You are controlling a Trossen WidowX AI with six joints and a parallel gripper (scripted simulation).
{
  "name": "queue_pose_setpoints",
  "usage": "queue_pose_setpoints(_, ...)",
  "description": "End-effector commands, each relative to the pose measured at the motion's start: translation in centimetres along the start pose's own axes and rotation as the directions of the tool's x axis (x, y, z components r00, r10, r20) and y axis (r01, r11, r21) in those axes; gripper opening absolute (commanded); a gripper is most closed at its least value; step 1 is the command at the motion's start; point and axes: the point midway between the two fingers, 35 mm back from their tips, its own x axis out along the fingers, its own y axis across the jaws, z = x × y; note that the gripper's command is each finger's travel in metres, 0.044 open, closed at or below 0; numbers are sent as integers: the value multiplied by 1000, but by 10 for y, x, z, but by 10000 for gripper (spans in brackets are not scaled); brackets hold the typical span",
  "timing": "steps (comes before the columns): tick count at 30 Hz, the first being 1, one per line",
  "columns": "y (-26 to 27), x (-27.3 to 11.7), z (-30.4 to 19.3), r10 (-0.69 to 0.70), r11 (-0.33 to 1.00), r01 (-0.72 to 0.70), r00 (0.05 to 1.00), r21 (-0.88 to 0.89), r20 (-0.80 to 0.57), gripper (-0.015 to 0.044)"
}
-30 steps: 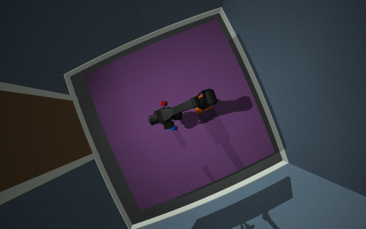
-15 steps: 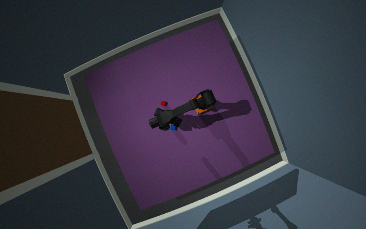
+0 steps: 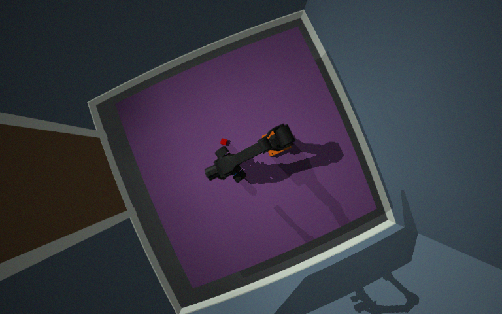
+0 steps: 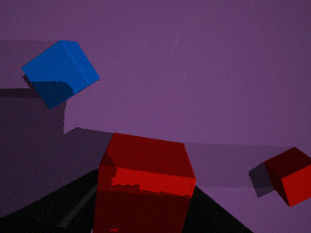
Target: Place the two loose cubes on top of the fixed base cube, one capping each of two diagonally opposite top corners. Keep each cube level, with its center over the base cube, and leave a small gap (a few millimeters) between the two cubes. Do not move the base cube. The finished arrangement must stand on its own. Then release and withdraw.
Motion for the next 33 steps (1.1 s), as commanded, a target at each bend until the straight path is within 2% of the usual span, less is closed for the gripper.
queue_pose_setpoints(1,3,2,3,-4,992,4,1000,130,-1,105)
queue_pose_setpoints(16,17,9,11,-3,826,2,1000,564,0,105)
queue_pose_setpoints(33,33,18,19,-2,426,0,1000,905,1,105)
